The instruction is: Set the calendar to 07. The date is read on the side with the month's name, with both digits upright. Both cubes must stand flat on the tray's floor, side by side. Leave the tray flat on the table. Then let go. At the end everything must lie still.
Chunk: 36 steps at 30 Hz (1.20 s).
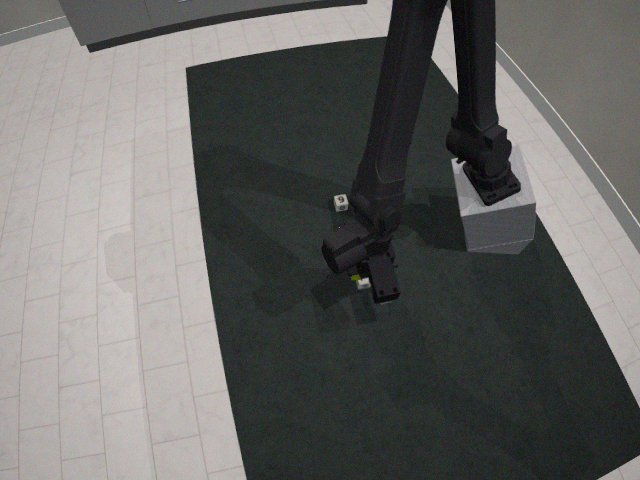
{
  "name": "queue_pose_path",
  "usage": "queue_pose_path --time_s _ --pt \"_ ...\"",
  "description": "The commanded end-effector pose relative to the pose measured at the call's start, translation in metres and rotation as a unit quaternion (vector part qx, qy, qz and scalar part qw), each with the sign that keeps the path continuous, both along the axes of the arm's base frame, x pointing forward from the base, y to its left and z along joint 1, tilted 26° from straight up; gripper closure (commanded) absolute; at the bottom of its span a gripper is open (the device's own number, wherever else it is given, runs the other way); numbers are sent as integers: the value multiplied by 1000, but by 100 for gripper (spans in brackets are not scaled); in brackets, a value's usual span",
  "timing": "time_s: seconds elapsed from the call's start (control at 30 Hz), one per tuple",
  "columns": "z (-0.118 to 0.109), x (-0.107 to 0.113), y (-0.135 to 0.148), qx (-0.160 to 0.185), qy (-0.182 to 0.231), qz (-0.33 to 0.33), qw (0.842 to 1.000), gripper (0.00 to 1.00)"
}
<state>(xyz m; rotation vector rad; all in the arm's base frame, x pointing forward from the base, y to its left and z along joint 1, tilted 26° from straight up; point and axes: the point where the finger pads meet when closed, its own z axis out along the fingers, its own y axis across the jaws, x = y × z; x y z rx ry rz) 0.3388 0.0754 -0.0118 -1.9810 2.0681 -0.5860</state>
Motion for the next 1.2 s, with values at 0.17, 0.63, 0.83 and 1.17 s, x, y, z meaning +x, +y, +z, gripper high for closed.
queue_pose_path --time_s 0.17,0.63,0.83,1.17 --pt "-3 5 -2 1 -2 2 1000 55" --pt "-17 17 -3 2 -7 1 1000 55" --pt "-21 22 -2 3 -9 3 1000 55" --pt "-20 20 -2 3 -9 3 1000 55"
